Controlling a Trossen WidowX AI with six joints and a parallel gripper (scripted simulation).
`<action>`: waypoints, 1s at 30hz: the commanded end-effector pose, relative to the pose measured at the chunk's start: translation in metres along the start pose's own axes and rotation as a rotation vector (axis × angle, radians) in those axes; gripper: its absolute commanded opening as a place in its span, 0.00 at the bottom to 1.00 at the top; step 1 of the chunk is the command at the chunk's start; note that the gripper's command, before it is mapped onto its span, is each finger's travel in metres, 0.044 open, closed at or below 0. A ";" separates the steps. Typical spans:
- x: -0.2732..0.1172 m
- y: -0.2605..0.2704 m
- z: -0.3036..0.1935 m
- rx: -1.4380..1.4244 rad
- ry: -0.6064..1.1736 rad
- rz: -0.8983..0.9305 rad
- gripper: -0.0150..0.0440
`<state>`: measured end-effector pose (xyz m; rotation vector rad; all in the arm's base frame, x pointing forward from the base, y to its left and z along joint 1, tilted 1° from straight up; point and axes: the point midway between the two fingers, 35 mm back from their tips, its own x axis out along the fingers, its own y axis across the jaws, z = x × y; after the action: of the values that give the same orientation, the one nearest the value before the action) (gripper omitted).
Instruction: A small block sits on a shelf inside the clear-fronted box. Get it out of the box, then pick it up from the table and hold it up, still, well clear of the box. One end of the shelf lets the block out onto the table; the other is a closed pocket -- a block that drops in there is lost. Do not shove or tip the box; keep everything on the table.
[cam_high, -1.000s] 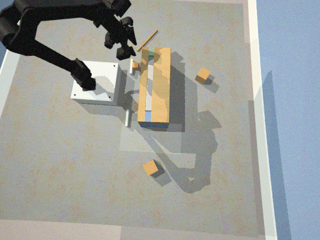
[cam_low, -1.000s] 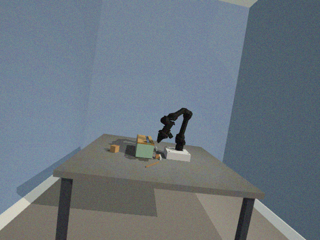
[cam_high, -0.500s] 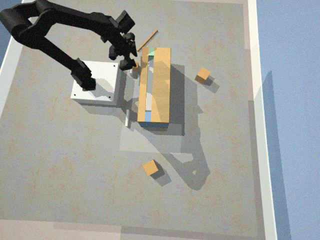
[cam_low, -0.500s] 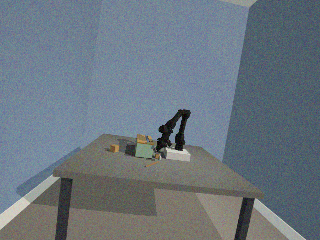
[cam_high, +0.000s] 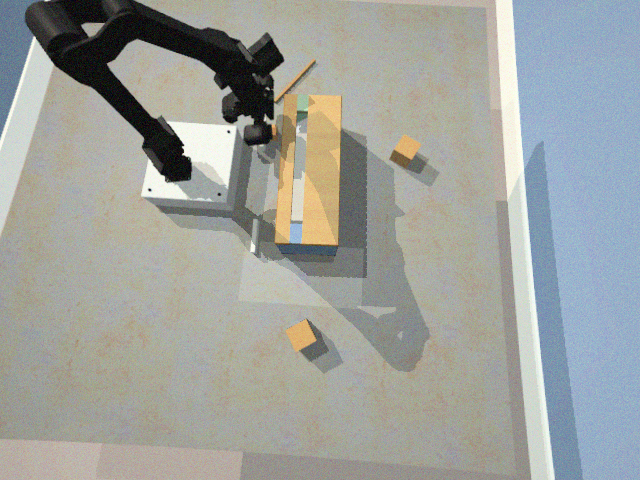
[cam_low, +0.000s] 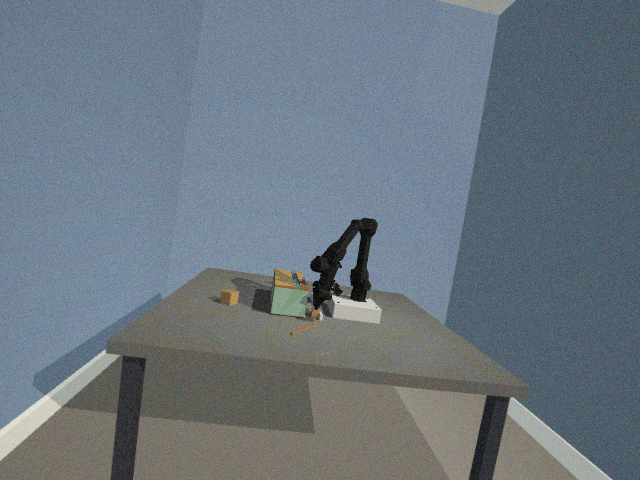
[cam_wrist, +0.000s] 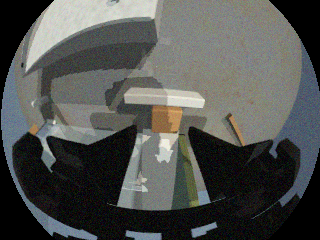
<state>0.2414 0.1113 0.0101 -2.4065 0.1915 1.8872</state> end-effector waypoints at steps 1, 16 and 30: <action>0.005 -0.002 -0.001 -0.003 -0.040 -0.005 0.74; 0.027 -0.002 0.005 0.003 -0.200 -0.014 0.74; 0.033 -0.002 0.007 0.008 -0.247 -0.019 0.41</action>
<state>0.2412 0.1118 -0.0244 -2.1355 0.1669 2.1453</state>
